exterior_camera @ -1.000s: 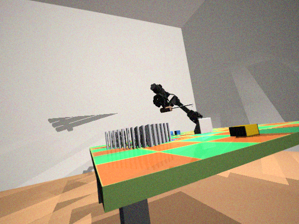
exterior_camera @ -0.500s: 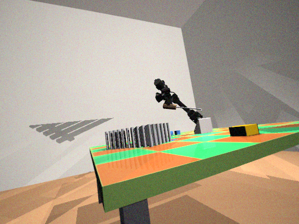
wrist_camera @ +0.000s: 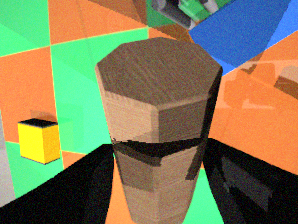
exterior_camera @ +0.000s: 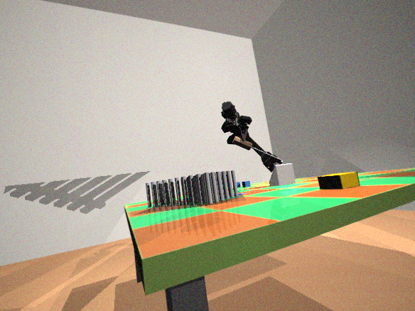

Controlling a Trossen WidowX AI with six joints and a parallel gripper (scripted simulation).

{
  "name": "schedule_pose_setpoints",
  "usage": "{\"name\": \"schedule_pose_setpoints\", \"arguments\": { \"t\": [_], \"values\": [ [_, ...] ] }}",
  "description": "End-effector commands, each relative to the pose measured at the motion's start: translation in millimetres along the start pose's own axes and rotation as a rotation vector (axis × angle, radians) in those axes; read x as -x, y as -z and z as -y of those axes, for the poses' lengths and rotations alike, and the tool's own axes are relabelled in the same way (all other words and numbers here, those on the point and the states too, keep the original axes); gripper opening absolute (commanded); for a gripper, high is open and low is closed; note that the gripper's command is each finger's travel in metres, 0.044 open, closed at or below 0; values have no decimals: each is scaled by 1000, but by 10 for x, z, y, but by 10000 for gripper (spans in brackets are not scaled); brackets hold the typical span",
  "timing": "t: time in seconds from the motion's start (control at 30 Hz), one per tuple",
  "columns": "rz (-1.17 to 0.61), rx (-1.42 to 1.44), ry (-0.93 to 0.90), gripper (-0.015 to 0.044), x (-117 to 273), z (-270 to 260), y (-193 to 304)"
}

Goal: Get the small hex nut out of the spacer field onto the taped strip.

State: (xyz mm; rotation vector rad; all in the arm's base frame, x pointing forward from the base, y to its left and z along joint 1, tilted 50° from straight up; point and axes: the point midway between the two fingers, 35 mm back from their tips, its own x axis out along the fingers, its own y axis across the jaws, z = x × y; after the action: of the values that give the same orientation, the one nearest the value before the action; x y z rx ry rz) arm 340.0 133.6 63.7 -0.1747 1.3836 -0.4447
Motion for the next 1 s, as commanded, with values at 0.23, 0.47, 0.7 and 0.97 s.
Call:
{"name": "schedule_pose_setpoints", "arguments": {
  "t": [0.23, 0.47, 0.7, 0.97],
  "values": [
    [18, 362, 12, 0, -63, -370, 111],
    [20, 604, 26, 0, -131, -590, 208],
    [19, 846, 41, 0, -203, -801, 321],
    [15, 1122, 61, 0, -291, -1031, 469]
  ]
}}
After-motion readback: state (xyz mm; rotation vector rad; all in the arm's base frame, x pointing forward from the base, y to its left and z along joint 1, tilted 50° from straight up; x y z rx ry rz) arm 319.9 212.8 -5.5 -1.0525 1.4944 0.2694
